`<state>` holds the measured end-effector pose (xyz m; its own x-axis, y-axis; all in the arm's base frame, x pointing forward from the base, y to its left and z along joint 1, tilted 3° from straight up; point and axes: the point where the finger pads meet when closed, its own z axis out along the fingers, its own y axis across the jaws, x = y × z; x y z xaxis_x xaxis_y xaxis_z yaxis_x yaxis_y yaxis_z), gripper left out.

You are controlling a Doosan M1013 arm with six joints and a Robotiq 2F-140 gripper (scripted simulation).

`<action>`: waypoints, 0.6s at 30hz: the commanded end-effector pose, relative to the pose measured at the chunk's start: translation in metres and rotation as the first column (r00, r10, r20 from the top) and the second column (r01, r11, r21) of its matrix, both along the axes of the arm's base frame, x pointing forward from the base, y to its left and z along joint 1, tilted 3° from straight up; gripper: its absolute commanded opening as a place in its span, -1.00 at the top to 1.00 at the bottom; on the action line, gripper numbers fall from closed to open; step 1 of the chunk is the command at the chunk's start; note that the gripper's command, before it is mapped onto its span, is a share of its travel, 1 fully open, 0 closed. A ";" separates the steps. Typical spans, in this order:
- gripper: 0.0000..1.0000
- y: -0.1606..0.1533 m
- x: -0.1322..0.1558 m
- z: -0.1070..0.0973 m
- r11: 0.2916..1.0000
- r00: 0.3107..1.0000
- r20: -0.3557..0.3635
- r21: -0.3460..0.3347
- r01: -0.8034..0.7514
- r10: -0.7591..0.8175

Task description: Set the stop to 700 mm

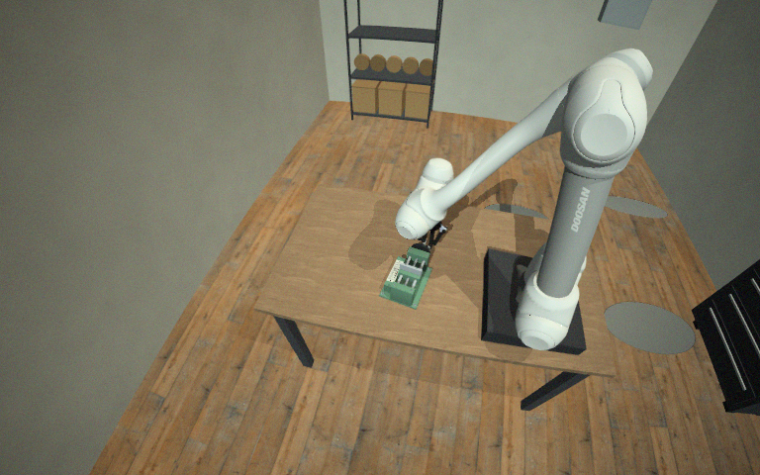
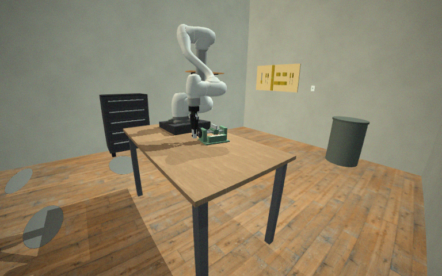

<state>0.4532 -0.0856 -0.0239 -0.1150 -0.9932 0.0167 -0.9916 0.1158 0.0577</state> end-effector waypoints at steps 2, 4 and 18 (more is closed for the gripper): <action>0.92 0.000 -0.002 0.001 1.000 1.000 -0.001 0.000 0.000 0.000; 0.92 0.000 -0.002 0.002 1.000 1.000 -0.001 0.000 0.000 0.000; 0.92 0.001 -0.007 0.009 1.000 1.000 -0.001 0.000 0.000 0.000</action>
